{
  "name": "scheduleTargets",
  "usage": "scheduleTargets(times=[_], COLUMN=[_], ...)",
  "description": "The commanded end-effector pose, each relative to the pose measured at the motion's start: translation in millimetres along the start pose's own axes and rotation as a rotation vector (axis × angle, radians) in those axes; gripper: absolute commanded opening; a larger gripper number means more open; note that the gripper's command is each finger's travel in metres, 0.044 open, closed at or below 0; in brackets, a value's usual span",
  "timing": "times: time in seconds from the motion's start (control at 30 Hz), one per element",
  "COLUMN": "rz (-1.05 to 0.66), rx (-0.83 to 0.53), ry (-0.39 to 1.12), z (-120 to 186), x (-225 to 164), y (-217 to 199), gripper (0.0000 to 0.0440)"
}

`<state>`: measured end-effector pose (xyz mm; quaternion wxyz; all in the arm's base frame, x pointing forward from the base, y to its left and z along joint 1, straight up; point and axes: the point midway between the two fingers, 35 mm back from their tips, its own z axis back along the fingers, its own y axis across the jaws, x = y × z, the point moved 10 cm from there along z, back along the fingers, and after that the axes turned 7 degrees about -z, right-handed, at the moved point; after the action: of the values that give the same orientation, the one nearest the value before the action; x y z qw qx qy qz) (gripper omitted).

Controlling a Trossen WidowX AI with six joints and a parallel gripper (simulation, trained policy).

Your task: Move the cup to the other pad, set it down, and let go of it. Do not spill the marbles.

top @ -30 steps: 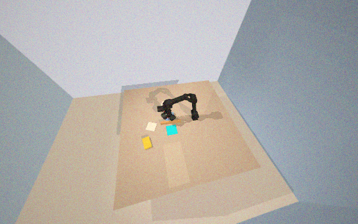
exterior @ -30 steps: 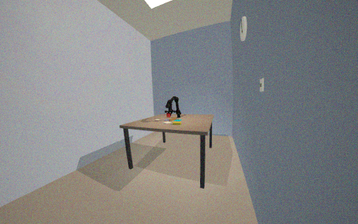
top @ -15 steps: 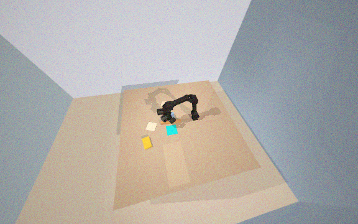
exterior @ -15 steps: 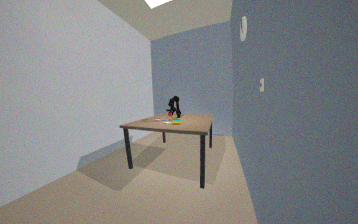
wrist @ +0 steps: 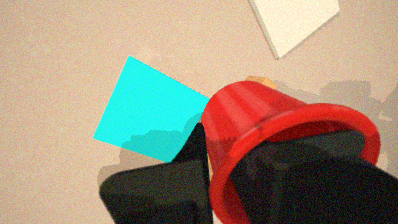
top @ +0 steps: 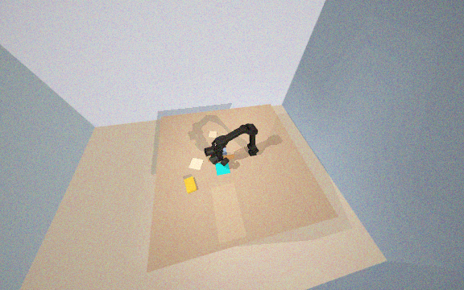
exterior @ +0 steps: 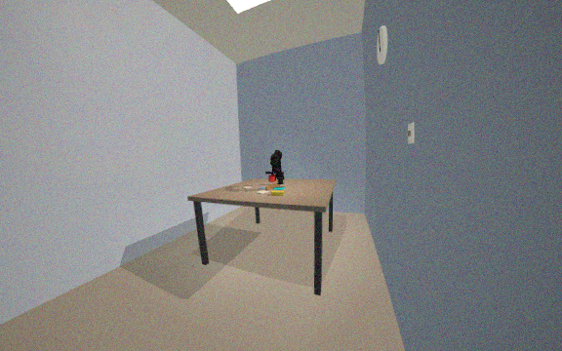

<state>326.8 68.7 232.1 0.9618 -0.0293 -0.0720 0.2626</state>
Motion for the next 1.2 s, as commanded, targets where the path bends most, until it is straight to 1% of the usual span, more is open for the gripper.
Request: scheduleTargets(times=[0.0,0.33,0.87,0.97,1.17], rz=[0.014,0.041,0.023,0.018,0.003], rx=[0.005,0.01,0.004,0.002,0.001], ry=[-0.014,-0.024,0.002,0.012,-0.004], z=[-4,-19,-58,-64,-70], x=[6,11,-7,-11,-14], y=[15,45,70,73,72], gripper=[0.0,0.0,0.0002,0.0011,0.0042])
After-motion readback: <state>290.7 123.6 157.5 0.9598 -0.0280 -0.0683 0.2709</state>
